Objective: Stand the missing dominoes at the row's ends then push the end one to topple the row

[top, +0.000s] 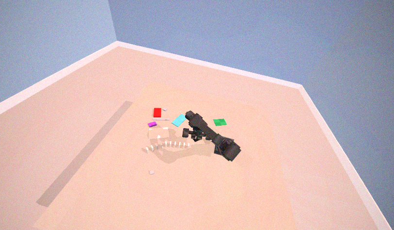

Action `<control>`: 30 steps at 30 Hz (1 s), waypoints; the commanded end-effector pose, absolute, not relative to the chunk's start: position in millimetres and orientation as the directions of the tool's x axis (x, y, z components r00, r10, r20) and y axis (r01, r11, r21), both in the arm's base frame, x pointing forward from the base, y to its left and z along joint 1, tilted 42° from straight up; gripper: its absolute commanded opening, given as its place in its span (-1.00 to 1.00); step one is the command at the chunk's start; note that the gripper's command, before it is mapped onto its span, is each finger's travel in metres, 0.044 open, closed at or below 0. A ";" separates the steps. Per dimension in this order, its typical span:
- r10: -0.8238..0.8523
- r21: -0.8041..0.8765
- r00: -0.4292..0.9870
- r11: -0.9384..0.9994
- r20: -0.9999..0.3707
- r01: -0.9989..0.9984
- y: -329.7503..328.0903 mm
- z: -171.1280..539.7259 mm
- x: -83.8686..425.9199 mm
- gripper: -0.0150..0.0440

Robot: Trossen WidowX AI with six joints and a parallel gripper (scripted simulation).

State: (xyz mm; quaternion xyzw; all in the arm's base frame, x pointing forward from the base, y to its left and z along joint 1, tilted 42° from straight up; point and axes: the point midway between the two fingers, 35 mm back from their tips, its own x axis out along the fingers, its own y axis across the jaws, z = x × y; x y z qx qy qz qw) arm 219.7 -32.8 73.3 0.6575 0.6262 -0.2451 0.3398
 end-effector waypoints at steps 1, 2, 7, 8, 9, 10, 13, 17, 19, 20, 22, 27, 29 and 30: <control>0.659 0.140 0.100 0.009 -0.746 0.990 -32.5 73.6 220.1 -0.49; 0.659 0.140 0.100 0.009 -0.746 0.990 -32.5 73.6 220.1 -0.49; 0.659 0.140 0.100 0.009 -0.746 0.990 -32.5 73.6 220.1 -0.49; 0.659 0.140 0.100 0.009 -0.746 0.990 -32.5 73.6 220.1 -0.49; 0.659 0.140 0.100 0.009 -0.746 0.990 -32.5 73.6 220.1 -0.49; 0.659 0.140 0.100 0.009 -0.746 0.990 -32.5 73.6 220.1 -0.49; 0.659 0.140 0.100 0.009 -0.746 0.990 -32.5 73.6 220.1 -0.49; 0.659 0.140 0.100 0.009 -0.746 0.990 -32.5 73.6 220.1 -0.49; 0.659 0.140 0.100 0.009 -0.746 0.990 -32.5 73.6 220.1 -0.49; 0.659 0.140 0.100 0.009 -0.746 0.990 -32.5 73.6 220.1 -0.49; 0.659 0.140 0.100 0.009 -0.746 0.990 -32.5 73.6 220.1 -0.49; 0.657 0.140 0.100 0.009 -0.747 0.990 -26.0 65.1 222.6 -0.49; 0.656 0.141 0.101 0.009 -0.748 0.990 -6.3 42.5 227.4 -0.49; 0.657 0.142 0.101 0.008 -0.747 0.990 5.4 30.8 228.4 -0.49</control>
